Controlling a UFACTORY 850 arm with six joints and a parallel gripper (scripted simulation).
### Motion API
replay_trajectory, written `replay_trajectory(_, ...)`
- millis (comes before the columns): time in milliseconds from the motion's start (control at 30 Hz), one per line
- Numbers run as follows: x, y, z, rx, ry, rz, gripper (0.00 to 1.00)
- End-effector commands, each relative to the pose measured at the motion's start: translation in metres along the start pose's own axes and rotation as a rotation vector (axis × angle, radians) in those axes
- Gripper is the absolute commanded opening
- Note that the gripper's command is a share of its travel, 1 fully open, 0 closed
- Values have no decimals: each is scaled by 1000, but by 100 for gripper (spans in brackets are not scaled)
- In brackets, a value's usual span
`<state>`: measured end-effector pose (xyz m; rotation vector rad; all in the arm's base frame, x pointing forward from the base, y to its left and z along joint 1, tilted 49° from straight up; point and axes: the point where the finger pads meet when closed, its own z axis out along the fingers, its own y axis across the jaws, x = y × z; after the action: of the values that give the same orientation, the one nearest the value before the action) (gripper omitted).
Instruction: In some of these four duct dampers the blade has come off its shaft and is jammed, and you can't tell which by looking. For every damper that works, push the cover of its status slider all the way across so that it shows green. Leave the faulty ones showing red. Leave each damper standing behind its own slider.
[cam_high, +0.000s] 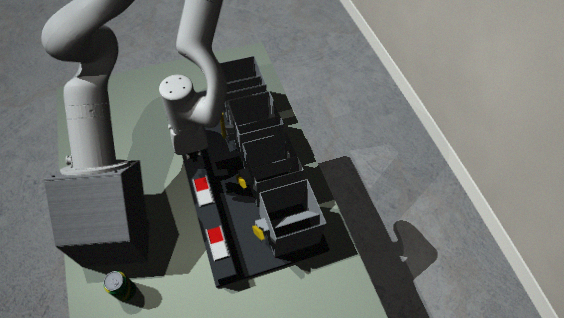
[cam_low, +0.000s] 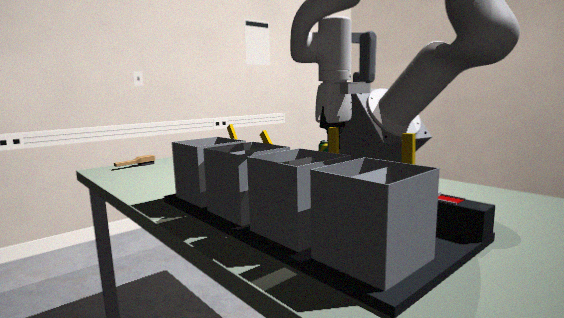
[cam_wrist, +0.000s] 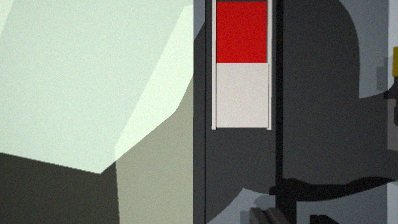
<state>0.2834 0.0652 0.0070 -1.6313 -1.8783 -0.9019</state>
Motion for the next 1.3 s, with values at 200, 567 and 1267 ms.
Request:
replay_trajectory(200,-91,1,0,-1,0,1,0)
replay_trajectory(567,-176,1,0,-1,0,0,0)
replay_trajectory(1267,-331,0,-1,-2,-1,0,0)
